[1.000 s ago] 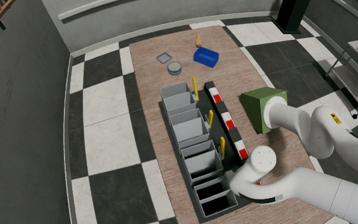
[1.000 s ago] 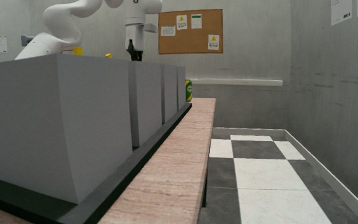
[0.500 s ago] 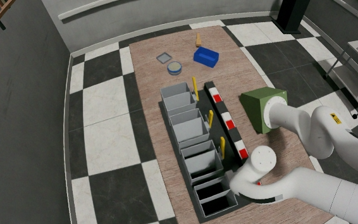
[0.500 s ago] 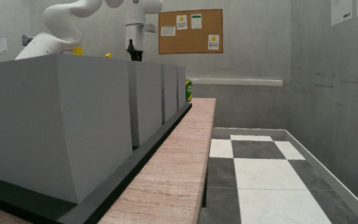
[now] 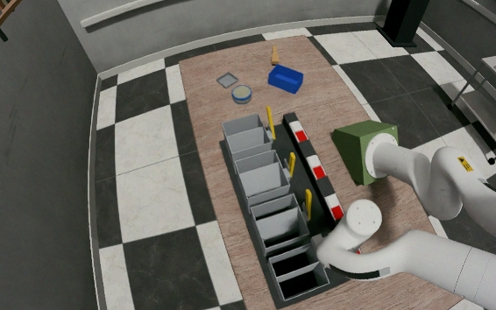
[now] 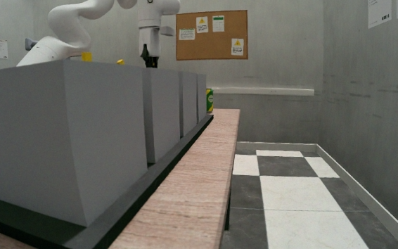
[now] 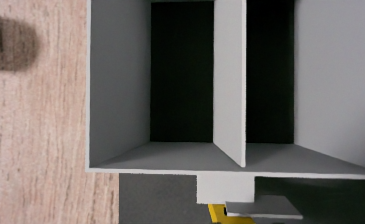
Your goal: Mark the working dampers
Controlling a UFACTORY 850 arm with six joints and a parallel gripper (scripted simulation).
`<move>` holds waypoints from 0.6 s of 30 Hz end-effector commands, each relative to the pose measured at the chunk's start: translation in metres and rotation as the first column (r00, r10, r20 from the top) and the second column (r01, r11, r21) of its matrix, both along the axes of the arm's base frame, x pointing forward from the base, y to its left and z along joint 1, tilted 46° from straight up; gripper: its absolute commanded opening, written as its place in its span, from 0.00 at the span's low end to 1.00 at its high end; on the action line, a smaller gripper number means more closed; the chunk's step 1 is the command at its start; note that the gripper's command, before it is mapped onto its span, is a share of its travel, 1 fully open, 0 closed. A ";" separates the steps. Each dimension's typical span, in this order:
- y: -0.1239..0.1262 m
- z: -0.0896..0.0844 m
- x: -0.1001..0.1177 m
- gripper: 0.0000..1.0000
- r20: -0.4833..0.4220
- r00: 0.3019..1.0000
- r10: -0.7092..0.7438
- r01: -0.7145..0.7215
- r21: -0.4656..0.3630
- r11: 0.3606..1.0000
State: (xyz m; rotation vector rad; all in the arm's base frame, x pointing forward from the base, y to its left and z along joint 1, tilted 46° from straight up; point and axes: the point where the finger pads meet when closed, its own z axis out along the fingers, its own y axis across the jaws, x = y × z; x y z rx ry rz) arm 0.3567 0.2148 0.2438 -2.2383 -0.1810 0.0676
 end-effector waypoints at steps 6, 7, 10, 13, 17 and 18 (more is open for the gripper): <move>-0.002 -0.002 0.001 0.19 -0.003 1.000 0.000 0.000 0.029 1.000; -0.002 -0.002 0.001 0.19 -0.004 1.000 0.000 0.000 0.033 0.999; -0.003 -0.003 0.001 0.19 -0.006 1.000 0.000 0.000 0.046 0.999; -0.003 -0.004 0.001 0.19 -0.007 1.000 0.000 0.000 0.051 0.999; -0.004 -0.006 0.001 0.19 -0.010 1.000 0.001 0.000 0.073 0.997; -0.005 -0.006 0.001 0.19 -0.011 1.000 0.001 0.000 0.079 0.997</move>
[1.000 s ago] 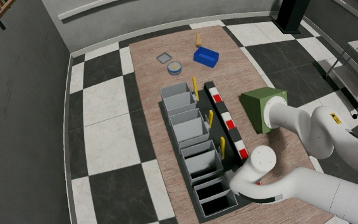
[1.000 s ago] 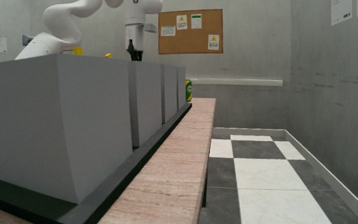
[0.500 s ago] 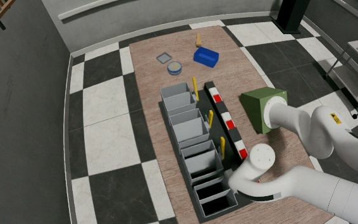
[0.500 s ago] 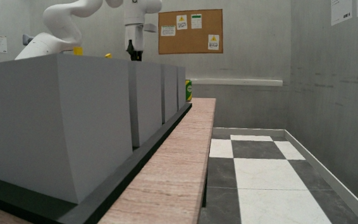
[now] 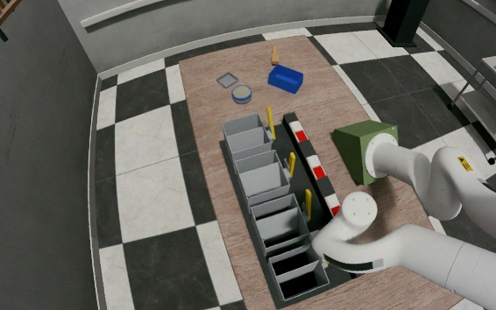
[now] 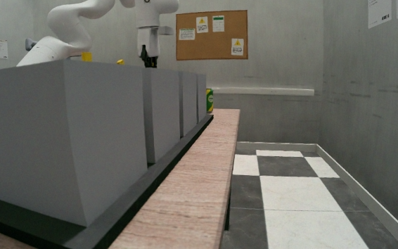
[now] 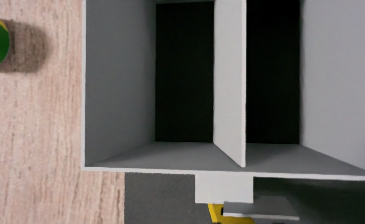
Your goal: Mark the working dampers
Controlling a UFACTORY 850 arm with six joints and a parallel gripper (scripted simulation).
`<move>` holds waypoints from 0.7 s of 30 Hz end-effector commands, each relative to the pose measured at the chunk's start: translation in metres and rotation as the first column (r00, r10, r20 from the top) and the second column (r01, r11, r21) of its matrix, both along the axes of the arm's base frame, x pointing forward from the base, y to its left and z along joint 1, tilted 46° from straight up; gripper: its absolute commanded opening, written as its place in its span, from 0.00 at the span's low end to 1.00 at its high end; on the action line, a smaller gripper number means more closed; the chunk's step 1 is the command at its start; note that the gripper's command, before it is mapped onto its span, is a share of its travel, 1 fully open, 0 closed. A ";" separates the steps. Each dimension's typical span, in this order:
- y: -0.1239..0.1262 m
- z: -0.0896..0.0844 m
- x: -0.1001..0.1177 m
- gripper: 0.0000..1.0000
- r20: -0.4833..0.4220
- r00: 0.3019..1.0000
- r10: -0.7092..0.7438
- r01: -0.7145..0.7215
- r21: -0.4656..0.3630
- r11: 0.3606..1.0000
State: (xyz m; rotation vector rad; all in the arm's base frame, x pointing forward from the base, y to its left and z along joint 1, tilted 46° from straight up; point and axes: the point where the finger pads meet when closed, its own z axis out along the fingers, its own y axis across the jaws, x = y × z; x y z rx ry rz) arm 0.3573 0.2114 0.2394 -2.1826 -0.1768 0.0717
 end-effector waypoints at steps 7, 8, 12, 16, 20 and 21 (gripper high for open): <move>-0.004 -0.006 0.001 0.19 -0.010 1.000 0.001 0.000 0.070 0.998; -0.004 -0.006 0.001 0.19 -0.011 1.000 0.001 0.000 0.078 0.997; -0.005 -0.008 0.002 0.19 -0.013 1.000 0.002 0.000 0.094 0.996; -0.007 -0.011 0.002 0.19 -0.018 1.000 0.003 0.000 0.127 0.992; -0.009 -0.014 0.002 0.19 -0.024 1.000 0.004 0.000 0.163 0.987; -0.009 -0.015 0.002 0.19 -0.025 1.000 0.004 0.000 0.172 0.985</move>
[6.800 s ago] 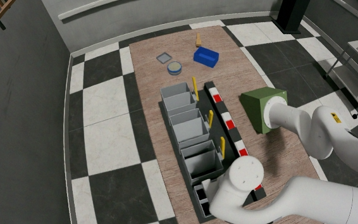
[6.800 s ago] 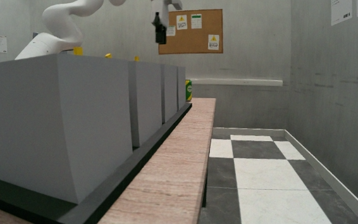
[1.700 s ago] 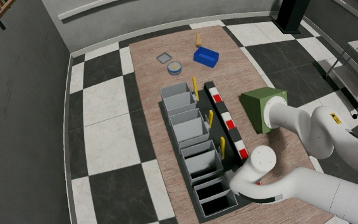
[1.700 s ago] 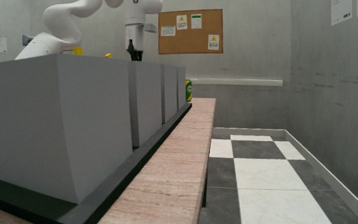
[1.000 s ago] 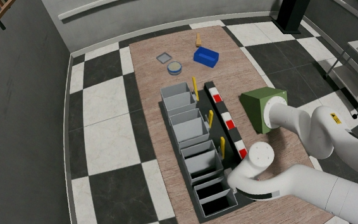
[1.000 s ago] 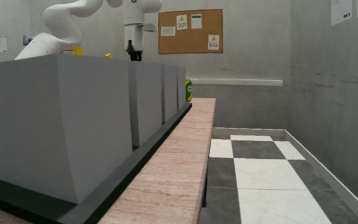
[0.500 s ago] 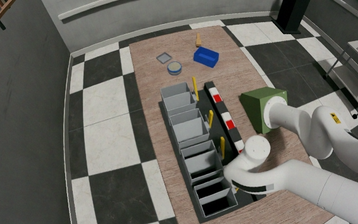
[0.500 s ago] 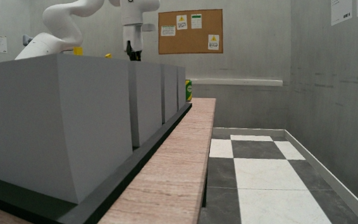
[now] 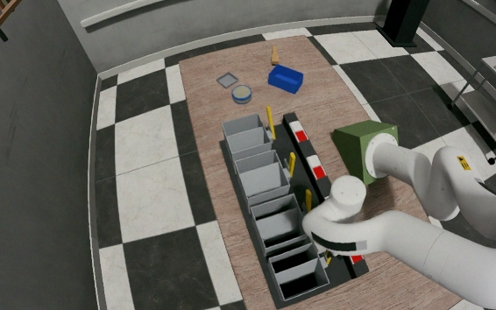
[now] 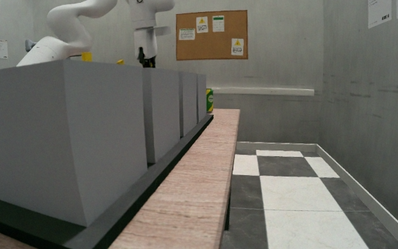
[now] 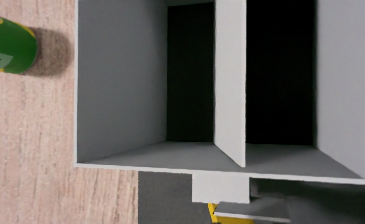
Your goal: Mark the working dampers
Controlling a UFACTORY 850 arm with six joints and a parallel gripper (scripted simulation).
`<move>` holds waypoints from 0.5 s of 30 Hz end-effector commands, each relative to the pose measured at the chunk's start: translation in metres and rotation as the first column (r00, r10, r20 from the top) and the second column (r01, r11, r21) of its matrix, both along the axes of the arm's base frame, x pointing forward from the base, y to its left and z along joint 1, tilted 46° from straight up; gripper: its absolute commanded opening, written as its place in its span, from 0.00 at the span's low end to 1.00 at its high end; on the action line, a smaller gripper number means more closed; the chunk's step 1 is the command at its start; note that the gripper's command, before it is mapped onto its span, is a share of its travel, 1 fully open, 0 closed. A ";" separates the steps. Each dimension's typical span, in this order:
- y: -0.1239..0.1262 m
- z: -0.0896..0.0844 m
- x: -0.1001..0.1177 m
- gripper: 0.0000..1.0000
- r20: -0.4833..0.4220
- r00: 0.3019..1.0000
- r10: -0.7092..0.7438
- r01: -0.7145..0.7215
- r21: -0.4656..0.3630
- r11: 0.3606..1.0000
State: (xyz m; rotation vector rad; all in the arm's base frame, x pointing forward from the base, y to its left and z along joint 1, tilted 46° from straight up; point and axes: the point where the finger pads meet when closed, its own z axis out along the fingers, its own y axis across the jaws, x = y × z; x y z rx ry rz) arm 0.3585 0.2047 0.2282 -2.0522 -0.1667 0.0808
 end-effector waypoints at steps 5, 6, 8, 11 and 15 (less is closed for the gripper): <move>-0.004 -0.008 0.001 0.19 -0.012 1.000 0.002 -0.001 0.090 0.996; -0.004 -0.009 0.001 0.19 -0.014 1.000 0.002 -0.001 0.099 0.995; -0.004 -0.009 0.001 0.19 -0.014 1.000 0.002 -0.001 0.099 0.995; -0.005 -0.011 0.002 0.19 -0.018 1.000 0.003 -0.001 0.126 0.992; -0.006 -0.015 0.002 0.19 -0.023 1.000 0.004 -0.001 0.160 0.987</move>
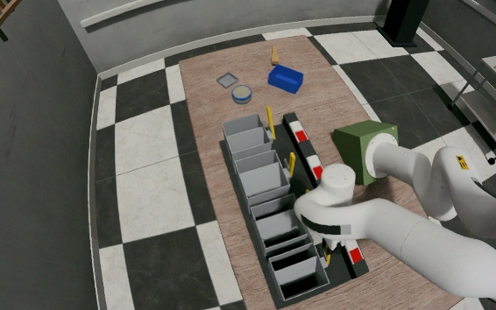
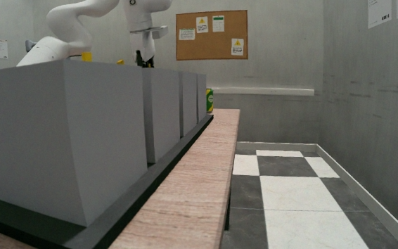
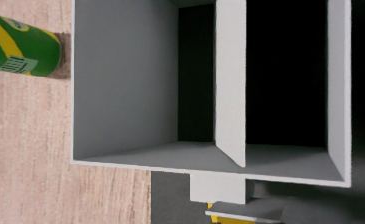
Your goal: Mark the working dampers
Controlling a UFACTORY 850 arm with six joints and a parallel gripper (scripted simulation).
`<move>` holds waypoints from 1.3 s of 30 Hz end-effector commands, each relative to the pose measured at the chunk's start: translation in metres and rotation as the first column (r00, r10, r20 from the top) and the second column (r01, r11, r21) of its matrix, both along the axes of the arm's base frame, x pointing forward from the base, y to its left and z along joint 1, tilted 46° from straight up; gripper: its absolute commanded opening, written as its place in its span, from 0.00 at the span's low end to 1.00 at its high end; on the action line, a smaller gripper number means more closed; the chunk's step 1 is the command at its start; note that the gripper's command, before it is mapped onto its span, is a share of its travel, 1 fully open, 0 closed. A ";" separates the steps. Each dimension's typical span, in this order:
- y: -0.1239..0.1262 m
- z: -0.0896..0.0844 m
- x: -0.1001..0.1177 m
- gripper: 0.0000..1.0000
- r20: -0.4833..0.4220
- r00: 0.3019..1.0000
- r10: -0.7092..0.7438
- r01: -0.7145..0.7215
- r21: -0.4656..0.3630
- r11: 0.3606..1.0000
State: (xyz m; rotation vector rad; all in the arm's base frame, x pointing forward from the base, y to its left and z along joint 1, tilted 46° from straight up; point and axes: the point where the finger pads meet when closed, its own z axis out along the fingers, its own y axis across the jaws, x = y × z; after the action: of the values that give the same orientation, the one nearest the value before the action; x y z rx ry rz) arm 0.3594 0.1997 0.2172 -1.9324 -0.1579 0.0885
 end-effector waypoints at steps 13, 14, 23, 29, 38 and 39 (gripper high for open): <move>-0.004 -0.012 0.001 0.19 -0.018 1.000 0.004 -0.001 0.128 0.992; -0.004 -0.013 0.001 0.19 -0.019 1.000 0.004 -0.001 0.135 0.991; -0.005 -0.018 0.002 0.19 -0.028 1.000 0.006 -0.001 0.189 0.982; -0.006 -0.020 0.002 0.19 -0.030 1.000 0.007 0.000 0.208 0.978; -0.006 -0.023 0.002 0.19 -0.035 0.999 0.008 0.000 0.239 0.971; -0.006 -0.023 0.002 0.19 -0.036 0.999 0.008 0.000 0.242 0.970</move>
State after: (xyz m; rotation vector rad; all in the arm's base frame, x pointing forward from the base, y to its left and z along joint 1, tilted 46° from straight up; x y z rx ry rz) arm 0.3606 0.1941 0.1948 -1.7013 -0.1419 0.1027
